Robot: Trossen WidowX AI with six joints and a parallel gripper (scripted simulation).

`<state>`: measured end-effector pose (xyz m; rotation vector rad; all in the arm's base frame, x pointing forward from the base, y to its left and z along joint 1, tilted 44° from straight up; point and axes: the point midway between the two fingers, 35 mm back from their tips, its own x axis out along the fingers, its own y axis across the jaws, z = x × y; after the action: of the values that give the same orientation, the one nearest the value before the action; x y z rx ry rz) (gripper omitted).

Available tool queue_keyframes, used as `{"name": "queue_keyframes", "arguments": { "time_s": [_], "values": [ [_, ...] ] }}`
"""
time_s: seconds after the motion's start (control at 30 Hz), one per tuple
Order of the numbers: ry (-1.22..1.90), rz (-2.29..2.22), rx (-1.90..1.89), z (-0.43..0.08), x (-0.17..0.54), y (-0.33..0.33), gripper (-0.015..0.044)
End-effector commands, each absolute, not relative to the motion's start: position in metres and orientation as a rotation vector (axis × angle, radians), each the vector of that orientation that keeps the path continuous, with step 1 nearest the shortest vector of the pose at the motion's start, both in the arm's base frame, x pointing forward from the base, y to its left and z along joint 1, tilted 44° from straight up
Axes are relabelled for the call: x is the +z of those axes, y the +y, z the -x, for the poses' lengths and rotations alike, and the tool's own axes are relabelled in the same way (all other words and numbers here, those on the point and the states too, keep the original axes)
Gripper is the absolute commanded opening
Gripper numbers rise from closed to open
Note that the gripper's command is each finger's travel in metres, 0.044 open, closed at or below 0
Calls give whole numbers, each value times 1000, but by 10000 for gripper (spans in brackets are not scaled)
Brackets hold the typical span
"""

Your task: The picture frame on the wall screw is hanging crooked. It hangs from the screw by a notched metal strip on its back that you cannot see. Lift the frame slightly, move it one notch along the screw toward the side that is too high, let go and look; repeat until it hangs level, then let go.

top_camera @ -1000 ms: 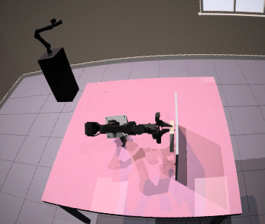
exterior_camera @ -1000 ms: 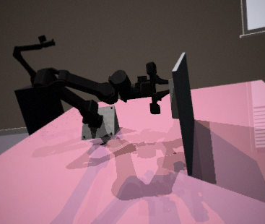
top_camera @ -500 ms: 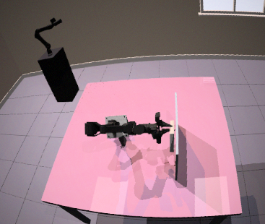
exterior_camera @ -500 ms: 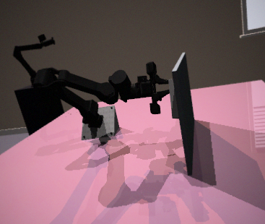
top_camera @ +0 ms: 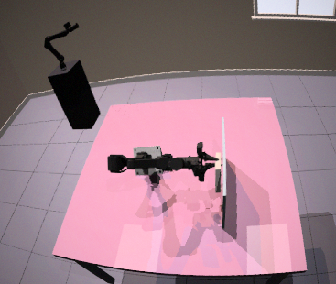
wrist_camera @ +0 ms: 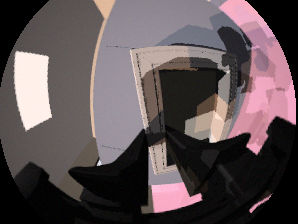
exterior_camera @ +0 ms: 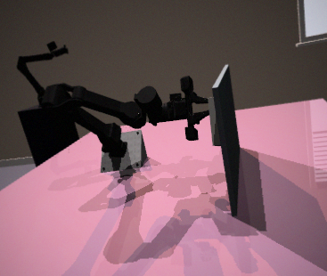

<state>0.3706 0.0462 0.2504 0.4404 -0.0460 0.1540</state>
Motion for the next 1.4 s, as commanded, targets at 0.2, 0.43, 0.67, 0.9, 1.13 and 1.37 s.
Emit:
{"name": "queue_keyframes", "arguments": {
  "time_s": [0.2, 0.43, 0.67, 0.9, 1.13, 1.37],
  "values": [
    [-49, -443, 159, -370, 250, 48, 0],
    [-49, -443, 159, -370, 250, 47, 0],
    [-49, -442, 159, -371, 250, 44, 0],
    [-49, -442, 159, -371, 249, 42, 0],
    [-49, -442, 159, -371, 249, 40, 0],
    [-51, -438, 157, -372, 250, 40, 0]
  ]
}}
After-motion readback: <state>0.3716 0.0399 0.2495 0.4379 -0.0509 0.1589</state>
